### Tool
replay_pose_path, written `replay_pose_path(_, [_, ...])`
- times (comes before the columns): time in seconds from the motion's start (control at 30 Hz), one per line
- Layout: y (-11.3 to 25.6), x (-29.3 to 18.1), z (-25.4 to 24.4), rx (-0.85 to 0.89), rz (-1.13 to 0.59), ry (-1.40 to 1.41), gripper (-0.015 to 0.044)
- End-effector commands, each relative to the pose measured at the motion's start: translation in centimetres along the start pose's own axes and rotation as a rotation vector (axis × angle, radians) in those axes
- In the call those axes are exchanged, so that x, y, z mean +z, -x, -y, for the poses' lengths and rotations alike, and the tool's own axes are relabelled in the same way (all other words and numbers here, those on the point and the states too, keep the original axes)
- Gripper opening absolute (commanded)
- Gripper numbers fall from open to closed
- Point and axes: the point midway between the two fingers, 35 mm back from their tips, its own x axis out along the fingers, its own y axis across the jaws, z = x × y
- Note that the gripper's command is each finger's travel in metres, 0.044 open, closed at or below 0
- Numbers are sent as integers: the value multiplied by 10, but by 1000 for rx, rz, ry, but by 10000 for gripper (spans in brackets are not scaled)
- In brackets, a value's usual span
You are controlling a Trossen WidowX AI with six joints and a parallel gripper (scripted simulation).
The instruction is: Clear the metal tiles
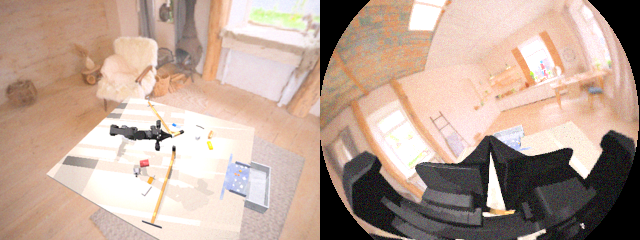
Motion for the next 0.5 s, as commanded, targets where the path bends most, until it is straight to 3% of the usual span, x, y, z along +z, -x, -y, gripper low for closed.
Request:
replay_pose_path(0.0, [-11,-14,-8,5,-49,-23,0])
replay_pose_path(0.47, [-39,-55,-31,11,-196,-75,0])
